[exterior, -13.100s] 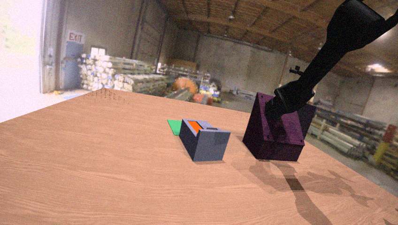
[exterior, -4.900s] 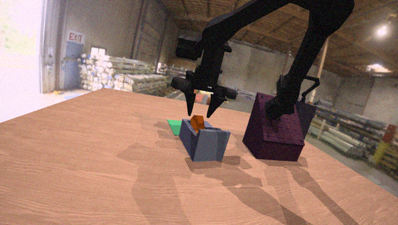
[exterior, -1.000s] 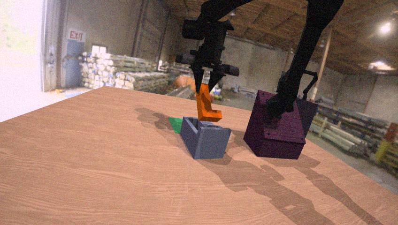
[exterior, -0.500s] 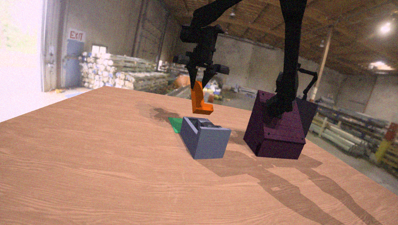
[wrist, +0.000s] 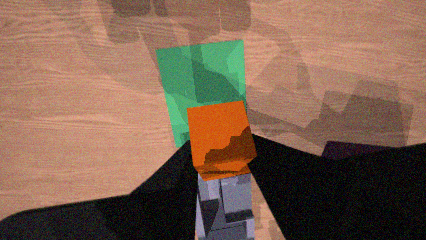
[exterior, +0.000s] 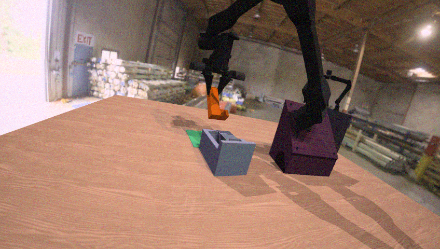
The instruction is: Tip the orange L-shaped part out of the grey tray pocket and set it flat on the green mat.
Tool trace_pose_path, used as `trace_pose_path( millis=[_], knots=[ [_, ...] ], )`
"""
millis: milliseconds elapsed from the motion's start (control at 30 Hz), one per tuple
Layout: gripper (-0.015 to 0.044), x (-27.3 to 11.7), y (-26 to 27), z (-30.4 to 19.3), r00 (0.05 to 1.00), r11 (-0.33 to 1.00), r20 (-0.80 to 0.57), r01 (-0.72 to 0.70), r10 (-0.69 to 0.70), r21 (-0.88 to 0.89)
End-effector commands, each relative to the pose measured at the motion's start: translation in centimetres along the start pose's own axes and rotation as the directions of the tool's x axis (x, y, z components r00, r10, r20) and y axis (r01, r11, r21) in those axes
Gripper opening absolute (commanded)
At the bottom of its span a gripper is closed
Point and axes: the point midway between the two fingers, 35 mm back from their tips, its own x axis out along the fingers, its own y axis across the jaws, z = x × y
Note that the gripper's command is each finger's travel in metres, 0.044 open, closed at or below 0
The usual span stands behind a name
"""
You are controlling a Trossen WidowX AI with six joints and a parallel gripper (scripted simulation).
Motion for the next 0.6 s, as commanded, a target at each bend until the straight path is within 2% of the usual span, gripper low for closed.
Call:
trace_pose_path(
  millis=[0, 567],
  knots=[
    [0.0, 0.1, -0.3, 1.3, 1.0, 1.0, -0.003, 0.006, -0.006, 0.0],
    [0.0, 2.0, -0.3, 1.3, 1.0, 1.0, -0.003, 0.006, -0.006, -0.001]
  ],
)
